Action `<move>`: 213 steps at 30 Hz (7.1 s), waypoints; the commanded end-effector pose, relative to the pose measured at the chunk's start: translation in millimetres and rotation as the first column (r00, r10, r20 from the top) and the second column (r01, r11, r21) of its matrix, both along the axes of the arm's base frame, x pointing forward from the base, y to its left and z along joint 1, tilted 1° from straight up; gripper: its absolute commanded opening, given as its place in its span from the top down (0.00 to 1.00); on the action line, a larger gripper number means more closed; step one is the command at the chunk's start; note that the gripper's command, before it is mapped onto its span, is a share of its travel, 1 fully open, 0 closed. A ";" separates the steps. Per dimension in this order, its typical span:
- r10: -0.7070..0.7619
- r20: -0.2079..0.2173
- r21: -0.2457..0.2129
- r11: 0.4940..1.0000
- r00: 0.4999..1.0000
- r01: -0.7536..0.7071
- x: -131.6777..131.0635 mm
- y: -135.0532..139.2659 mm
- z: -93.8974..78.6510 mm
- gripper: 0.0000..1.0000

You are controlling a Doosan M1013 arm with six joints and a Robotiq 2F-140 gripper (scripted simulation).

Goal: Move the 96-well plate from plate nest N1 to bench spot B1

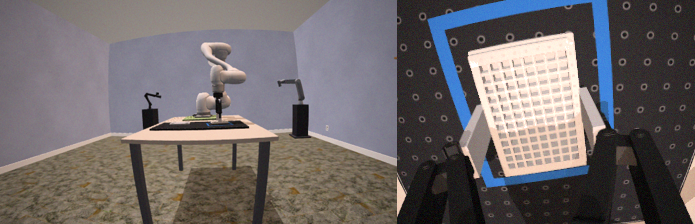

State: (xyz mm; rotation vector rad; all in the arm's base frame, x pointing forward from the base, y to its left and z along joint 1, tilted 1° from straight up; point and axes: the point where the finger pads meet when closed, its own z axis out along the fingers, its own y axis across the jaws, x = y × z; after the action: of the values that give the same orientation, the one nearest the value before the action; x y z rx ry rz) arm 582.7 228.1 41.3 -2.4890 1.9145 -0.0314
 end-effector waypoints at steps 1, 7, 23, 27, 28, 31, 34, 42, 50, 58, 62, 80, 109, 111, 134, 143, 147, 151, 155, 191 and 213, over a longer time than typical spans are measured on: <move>0.000 -0.002 -0.003 1.000 1.000 0.000 -1.9 -4.8 -3.4 1.00; 0.000 -0.002 -0.003 1.000 1.000 0.000 -1.9 -4.8 -3.4 1.00; 0.000 -0.002 -0.003 1.000 1.000 0.000 -1.9 -4.7 -3.4 1.00; 0.000 -0.002 -0.003 1.000 1.000 0.000 -1.9 -4.7 -3.4 1.00; 0.000 -0.002 -0.003 1.000 1.000 0.000 -1.9 -4.7 -3.4 1.00; 0.000 -0.002 -0.003 1.000 1.000 0.000 -1.9 -4.7 -3.4 1.00; 0.000 -0.002 -0.003 1.000 1.000 0.000 -1.9 -4.7 -3.4 1.00; 0.000 -0.002 -0.003 1.000 1.000 0.000 -1.9 -4.7 -3.9 1.00; 0.000 -0.002 -0.003 1.000 1.000 0.000 -1.9 -4.7 -5.3 1.00; 0.000 -0.002 -0.003 1.000 1.000 0.000 -2.0 -4.7 -6.3 1.00; 0.000 -0.002 -0.003 1.000 1.000 0.000 -2.0 -4.7 -6.9 1.00; 0.000 -0.002 -0.003 1.000 1.000 0.000 -2.1 -4.8 -9.6 1.00; 0.000 -0.002 -0.003 1.000 1.000 0.000 -2.1 -5.0 -13.8 1.00; 0.000 -0.002 -0.003 1.000 1.000 0.000 -2.1 -5.0 -14.1 1.00; 0.000 -0.002 -0.003 1.000 1.000 0.000 -2.1 -5.1 -14.4 1.00; 0.000 -0.002 -0.003 1.000 1.000 0.000 -2.0 -5.1 -14.4 1.00; 0.000 -0.002 -0.003 1.000 1.000 0.000 -2.0 -5.1 -14.4 1.00; 0.000 -0.002 -0.003 1.000 1.000 0.000 -2.0 -5.1 -14.4 1.00; 0.000 -0.002 -0.003 1.000 1.000 0.000 -2.0 -5.1 -14.4 1.00; 0.000 -0.002 -0.003 1.000 1.000 0.000 -1.9 -5.0 -14.4 0.00; 0.000 -0.002 -0.003 1.000 1.000 0.000 -1.9 -5.0 -14.4 0.00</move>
State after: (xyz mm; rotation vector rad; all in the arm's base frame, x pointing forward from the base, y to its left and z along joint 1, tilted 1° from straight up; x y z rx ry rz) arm 582.7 227.9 31.0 -2.4887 1.9134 -0.0325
